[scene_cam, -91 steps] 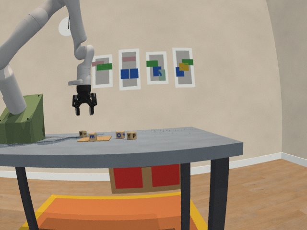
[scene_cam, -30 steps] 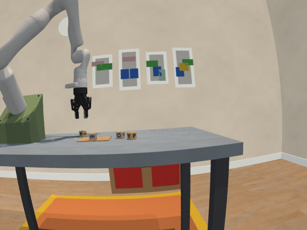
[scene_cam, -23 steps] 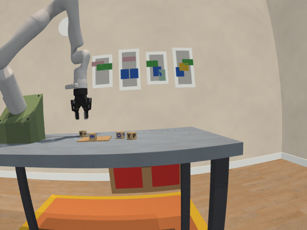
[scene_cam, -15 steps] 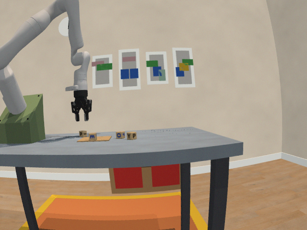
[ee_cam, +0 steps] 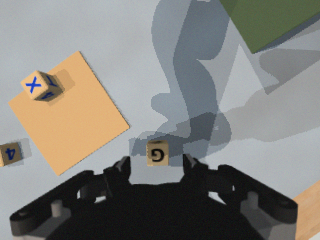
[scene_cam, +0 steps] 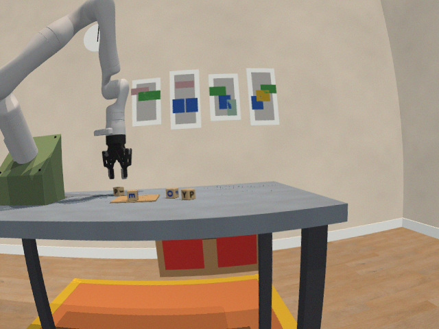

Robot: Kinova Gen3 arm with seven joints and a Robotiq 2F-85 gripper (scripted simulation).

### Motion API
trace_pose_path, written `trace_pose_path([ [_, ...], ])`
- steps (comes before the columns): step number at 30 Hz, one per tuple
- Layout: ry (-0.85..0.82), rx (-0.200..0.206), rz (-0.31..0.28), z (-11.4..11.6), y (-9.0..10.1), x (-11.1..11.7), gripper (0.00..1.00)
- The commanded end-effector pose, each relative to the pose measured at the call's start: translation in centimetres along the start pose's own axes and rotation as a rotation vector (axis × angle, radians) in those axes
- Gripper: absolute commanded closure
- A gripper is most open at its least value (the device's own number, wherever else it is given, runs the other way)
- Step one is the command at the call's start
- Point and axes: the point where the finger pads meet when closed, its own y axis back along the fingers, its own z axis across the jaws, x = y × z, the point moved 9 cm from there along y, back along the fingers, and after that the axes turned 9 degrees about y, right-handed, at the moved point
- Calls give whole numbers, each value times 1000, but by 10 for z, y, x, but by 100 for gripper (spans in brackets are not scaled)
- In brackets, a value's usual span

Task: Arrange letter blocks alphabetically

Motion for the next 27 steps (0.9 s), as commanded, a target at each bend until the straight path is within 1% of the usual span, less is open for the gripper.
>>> trace_pose_path([
  [1, 2, -1, 5, 1, -5, 1, 33],
  [14, 2, -1, 5, 1, -14, 0, 33],
  [27, 2, -1, 5, 1, -15, 0, 33],
])
